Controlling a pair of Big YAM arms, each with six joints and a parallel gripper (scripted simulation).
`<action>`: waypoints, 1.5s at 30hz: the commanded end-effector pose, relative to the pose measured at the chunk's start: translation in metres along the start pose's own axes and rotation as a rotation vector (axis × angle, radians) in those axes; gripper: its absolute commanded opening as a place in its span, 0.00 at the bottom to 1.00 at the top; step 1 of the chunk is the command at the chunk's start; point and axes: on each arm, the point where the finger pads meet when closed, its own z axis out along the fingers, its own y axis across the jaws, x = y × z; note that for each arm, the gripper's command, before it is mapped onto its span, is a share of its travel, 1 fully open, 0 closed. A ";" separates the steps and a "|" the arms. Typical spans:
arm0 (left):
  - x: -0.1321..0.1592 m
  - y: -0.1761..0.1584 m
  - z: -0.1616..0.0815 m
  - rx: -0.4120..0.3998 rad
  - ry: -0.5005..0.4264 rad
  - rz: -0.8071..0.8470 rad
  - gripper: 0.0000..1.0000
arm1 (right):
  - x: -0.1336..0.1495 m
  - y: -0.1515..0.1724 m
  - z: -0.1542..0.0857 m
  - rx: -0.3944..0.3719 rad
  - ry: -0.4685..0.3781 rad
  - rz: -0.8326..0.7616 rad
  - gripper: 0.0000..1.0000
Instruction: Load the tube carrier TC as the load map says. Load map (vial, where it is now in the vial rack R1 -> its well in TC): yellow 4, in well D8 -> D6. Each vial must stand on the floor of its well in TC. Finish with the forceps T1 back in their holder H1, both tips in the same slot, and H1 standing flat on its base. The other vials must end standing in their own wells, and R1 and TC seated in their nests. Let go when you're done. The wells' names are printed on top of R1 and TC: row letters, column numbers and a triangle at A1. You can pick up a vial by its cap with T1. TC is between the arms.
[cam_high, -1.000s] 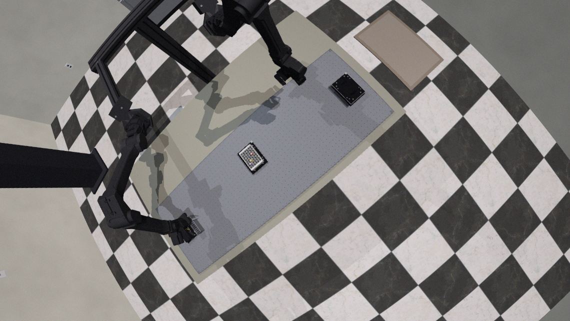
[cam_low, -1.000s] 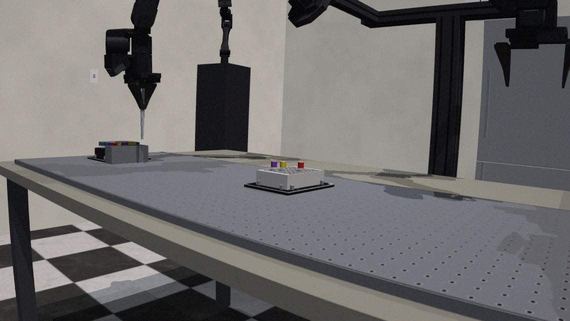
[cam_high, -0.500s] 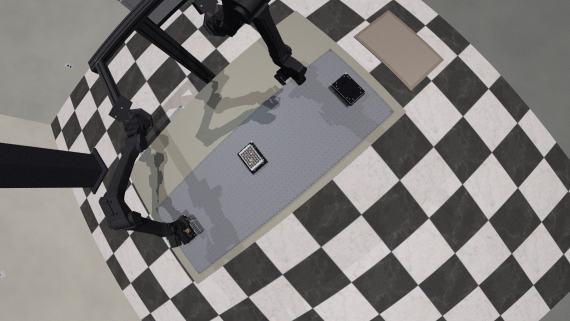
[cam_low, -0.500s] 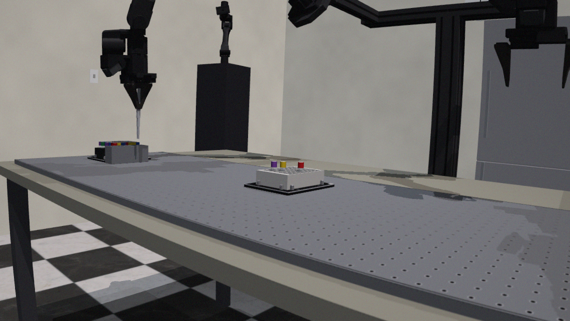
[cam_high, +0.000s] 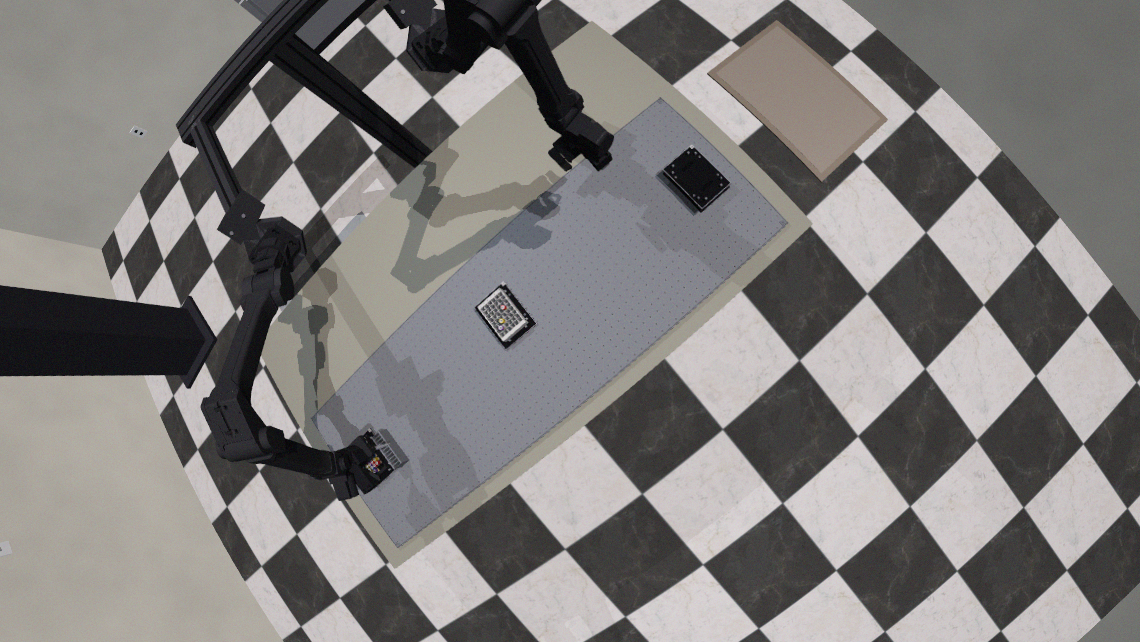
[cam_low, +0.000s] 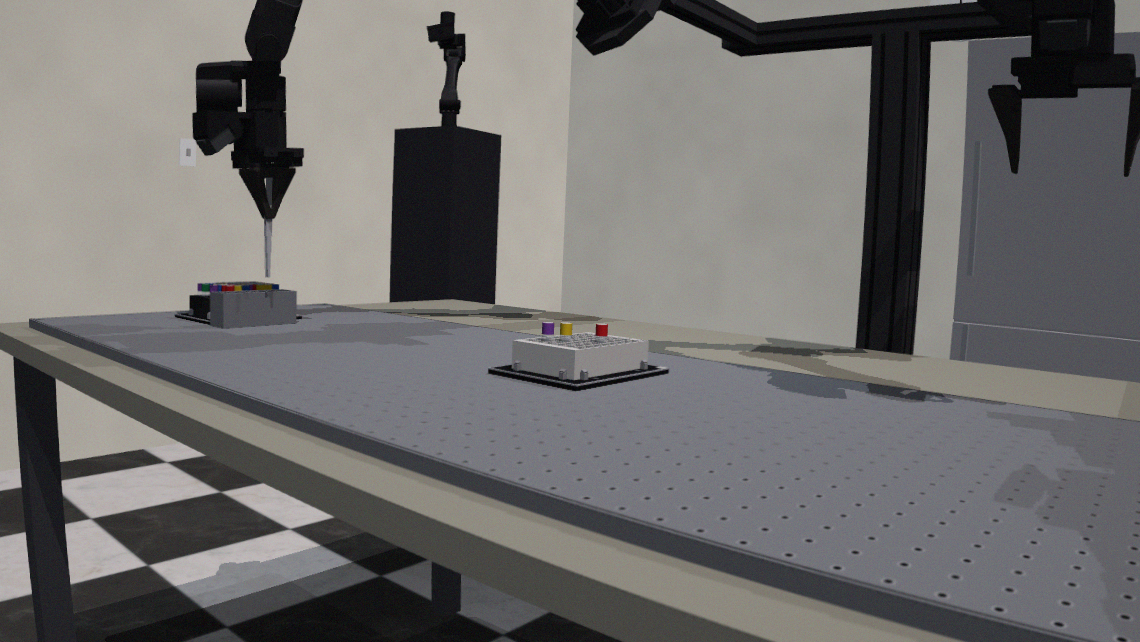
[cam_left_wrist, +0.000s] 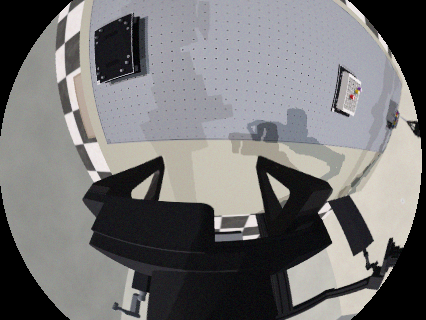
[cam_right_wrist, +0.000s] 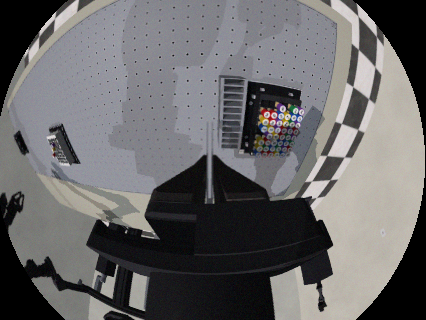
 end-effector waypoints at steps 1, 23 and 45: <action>-0.015 0.006 -0.007 -0.015 -0.049 0.012 1.00 | -0.001 -0.021 -0.005 0.020 0.002 -0.007 0.07; -0.015 0.006 -0.007 -0.015 -0.049 0.012 1.00 | -0.010 -0.053 -0.014 0.031 -0.013 -0.013 0.07; -0.015 0.006 -0.007 -0.015 -0.049 0.012 1.00 | -0.005 -0.032 -0.002 0.000 -0.007 -0.024 0.07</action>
